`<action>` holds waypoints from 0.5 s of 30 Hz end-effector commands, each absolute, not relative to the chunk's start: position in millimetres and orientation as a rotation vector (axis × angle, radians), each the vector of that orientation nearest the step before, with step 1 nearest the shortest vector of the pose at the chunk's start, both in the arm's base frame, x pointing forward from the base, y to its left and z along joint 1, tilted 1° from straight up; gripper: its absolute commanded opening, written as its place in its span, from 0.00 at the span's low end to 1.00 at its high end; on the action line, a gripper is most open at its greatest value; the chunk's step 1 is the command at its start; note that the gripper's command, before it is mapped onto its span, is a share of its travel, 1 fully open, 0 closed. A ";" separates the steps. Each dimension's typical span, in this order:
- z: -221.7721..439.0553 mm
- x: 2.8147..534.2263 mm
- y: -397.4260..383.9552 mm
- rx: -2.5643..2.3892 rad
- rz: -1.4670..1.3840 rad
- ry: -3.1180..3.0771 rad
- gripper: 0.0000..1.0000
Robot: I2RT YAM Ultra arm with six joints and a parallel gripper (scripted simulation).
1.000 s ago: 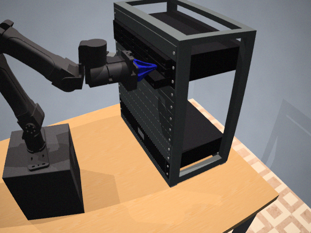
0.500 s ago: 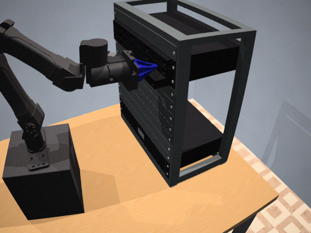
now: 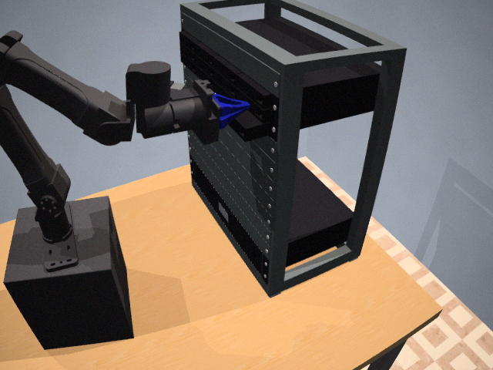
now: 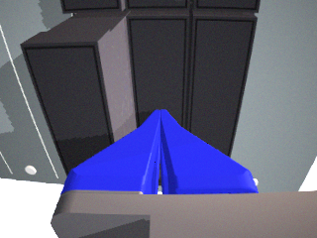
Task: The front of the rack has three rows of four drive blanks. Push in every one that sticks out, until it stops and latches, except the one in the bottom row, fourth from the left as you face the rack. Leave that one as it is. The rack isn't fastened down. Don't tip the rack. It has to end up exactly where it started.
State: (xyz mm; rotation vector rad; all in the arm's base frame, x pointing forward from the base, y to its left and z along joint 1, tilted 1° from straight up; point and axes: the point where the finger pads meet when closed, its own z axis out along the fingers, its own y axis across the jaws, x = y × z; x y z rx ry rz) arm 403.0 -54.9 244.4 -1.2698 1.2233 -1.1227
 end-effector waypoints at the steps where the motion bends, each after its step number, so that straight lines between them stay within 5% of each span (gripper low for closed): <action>1: 282.2 418.3 -51.3 -1.218 -1.176 1.135 0.00; 15: 296.0 399.6 -56.3 -1.198 -1.206 1.110 0.00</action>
